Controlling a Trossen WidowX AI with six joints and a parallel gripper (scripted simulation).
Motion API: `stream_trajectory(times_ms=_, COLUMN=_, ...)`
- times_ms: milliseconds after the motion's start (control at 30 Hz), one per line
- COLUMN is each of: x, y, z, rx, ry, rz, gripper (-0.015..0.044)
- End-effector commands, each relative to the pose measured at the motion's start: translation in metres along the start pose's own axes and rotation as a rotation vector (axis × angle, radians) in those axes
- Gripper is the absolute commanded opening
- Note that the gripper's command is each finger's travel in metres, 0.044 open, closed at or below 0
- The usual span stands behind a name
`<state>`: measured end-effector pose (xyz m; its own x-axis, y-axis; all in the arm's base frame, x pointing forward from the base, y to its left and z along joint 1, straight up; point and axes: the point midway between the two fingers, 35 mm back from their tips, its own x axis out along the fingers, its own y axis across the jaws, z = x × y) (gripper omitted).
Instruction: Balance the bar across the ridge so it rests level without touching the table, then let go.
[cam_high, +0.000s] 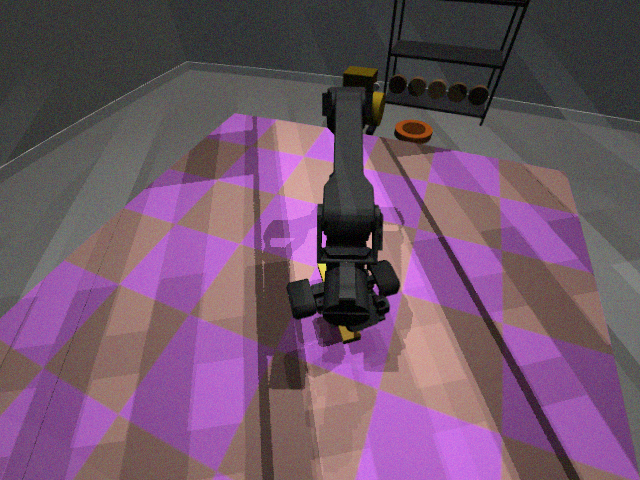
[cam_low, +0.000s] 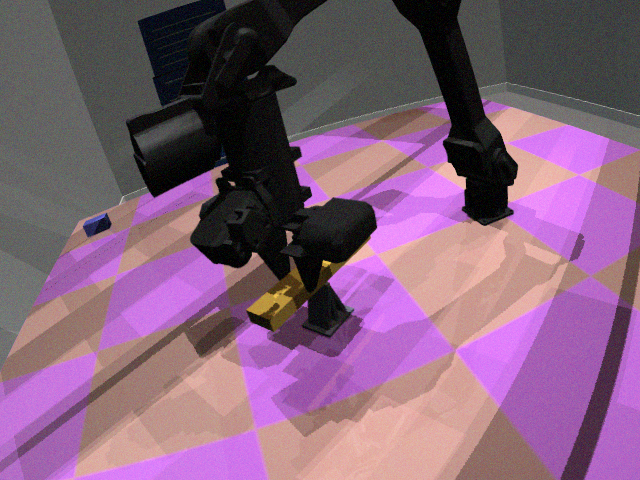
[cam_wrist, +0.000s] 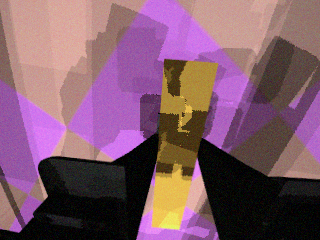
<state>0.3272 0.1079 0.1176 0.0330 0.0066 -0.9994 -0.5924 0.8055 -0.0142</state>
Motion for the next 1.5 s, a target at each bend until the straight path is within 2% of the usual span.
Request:
stream_trajectory(times_ms=0, x=0.0007, y=0.0005, z=0.0005, rx=0.0, ry=-0.002, rz=0.004, gripper=0.0)
stream_trajectory(times_ms=1467, x=0.0044, y=0.0005, z=0.0004, rx=0.0, ry=-0.002, rz=0.004, gripper=0.0)
